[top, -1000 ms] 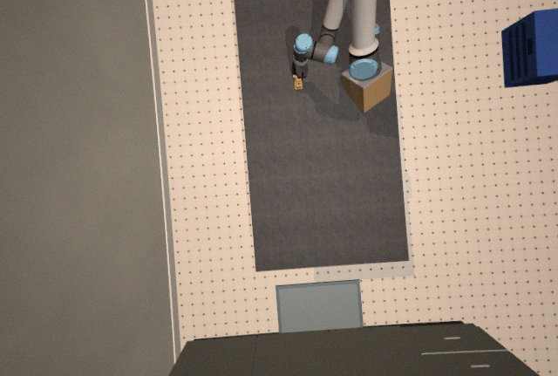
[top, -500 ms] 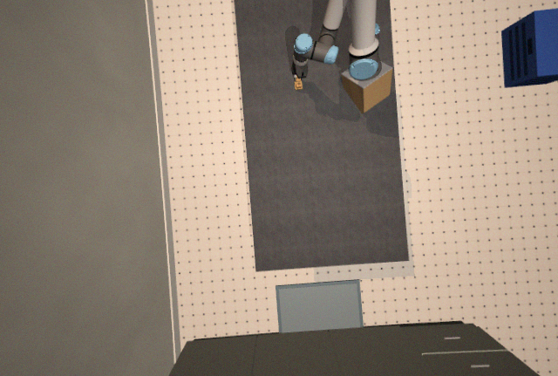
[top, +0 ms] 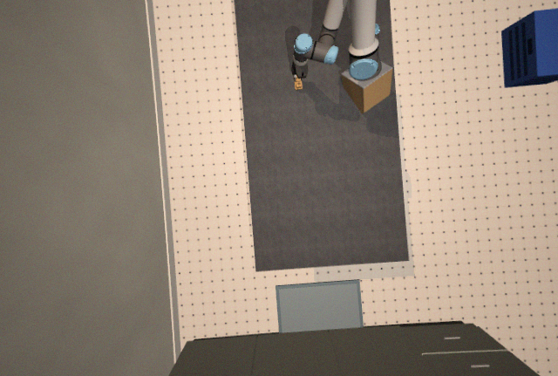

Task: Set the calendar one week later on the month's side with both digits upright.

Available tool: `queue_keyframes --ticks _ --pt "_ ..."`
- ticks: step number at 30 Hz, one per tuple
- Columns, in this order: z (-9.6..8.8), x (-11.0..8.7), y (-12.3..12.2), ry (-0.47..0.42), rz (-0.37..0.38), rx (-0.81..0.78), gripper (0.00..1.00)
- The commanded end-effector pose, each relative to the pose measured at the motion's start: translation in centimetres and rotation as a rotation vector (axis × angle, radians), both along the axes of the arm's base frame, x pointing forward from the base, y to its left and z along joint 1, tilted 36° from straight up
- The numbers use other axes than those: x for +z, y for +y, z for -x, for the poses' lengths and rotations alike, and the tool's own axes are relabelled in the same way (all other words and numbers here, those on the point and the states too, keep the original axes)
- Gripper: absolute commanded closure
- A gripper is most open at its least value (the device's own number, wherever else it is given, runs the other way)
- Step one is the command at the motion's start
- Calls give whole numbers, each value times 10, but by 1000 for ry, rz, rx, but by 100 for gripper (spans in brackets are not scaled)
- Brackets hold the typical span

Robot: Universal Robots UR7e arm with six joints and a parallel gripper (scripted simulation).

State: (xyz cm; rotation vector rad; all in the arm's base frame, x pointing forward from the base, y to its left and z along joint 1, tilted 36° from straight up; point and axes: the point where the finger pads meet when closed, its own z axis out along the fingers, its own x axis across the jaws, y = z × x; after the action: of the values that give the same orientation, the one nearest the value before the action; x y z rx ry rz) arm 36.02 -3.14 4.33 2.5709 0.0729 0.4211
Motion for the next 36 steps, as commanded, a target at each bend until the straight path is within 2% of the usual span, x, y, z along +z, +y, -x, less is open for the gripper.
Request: queue_keyframes --ticks 1,19,30,36 --pt "0 0 0 -1 0 0 43" --pt "1 4 2 -1 0 0 43" --pt "7 19 11 -1 0 0 43" --pt "13 34 21 -1 0 0 43"
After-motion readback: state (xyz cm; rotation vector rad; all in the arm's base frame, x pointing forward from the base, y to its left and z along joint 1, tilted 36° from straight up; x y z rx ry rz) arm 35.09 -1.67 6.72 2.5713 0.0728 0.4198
